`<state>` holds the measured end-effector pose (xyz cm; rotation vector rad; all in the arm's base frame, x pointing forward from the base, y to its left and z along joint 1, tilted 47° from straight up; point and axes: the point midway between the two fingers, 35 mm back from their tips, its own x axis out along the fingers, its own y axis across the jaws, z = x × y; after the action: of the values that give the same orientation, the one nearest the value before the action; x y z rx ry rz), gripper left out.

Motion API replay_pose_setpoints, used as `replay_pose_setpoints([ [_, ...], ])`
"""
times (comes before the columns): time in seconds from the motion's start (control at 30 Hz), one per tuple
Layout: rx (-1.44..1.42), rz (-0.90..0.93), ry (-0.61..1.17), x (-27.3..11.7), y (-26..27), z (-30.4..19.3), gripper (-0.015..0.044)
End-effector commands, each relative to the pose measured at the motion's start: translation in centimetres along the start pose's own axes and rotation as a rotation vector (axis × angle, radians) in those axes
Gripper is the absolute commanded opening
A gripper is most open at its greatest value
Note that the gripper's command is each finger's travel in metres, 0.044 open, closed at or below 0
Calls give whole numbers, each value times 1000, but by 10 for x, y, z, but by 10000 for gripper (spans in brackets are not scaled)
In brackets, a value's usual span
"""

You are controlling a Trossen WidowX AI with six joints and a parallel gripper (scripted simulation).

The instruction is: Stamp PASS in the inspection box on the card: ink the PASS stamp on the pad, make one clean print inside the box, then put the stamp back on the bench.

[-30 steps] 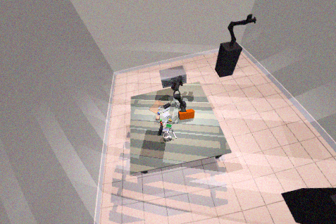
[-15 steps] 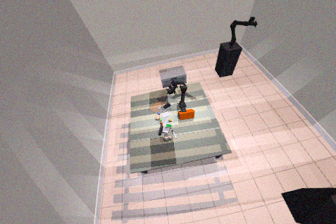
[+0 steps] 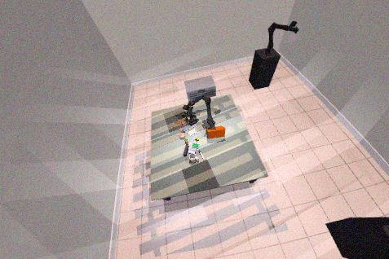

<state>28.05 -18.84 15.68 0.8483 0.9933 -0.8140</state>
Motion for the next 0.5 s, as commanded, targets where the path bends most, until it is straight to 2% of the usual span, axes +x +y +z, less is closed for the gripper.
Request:
replay_pose_setpoints([
  [0.0,32,-176,52,44,30,-33,217],
  [0.23,12,-444,-62,102,75,-101,217],
  [0.47,-69,-562,-350,142,104,-179,217],
])
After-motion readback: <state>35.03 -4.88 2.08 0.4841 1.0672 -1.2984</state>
